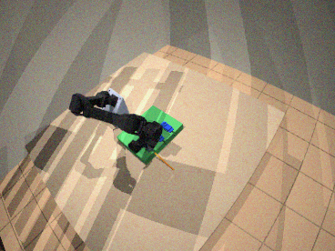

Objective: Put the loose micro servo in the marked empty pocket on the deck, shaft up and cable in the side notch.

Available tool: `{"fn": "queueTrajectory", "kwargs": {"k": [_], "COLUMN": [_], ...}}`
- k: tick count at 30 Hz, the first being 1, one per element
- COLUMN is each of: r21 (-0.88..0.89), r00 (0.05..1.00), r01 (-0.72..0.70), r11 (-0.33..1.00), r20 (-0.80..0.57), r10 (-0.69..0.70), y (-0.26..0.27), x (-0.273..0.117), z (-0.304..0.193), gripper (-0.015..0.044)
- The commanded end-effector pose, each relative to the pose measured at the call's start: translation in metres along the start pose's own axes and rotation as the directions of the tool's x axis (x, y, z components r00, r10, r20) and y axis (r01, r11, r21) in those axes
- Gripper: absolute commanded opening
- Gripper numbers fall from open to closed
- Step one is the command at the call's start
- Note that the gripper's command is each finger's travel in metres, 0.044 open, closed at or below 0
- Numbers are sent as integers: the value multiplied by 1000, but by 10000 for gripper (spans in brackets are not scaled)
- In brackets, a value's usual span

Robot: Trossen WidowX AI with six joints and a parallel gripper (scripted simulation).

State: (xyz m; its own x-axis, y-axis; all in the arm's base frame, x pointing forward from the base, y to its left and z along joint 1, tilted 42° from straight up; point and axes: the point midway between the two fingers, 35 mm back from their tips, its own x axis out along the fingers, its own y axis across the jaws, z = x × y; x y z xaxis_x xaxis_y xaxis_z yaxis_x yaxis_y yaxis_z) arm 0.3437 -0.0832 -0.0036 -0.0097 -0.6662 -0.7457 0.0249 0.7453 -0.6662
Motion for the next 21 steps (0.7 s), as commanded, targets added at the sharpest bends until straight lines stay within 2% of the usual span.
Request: {"fn": "queueTrajectory", "kwargs": {"k": [1,10,17,21], "r21": [-5,-5,-5,-5], "r00": [1000,1000,1000,1000], "r01": [3,4,3,2], "r11": [1000,1000,1000,1000], "r20": [-1,-1,-1,0], "r10": [-3,-4,-3,-2], "y": [0,0,0,1], "x": [4,11,9,-4], "z": [-1,-1,0,0], "gripper": [0,0,184,187]}}
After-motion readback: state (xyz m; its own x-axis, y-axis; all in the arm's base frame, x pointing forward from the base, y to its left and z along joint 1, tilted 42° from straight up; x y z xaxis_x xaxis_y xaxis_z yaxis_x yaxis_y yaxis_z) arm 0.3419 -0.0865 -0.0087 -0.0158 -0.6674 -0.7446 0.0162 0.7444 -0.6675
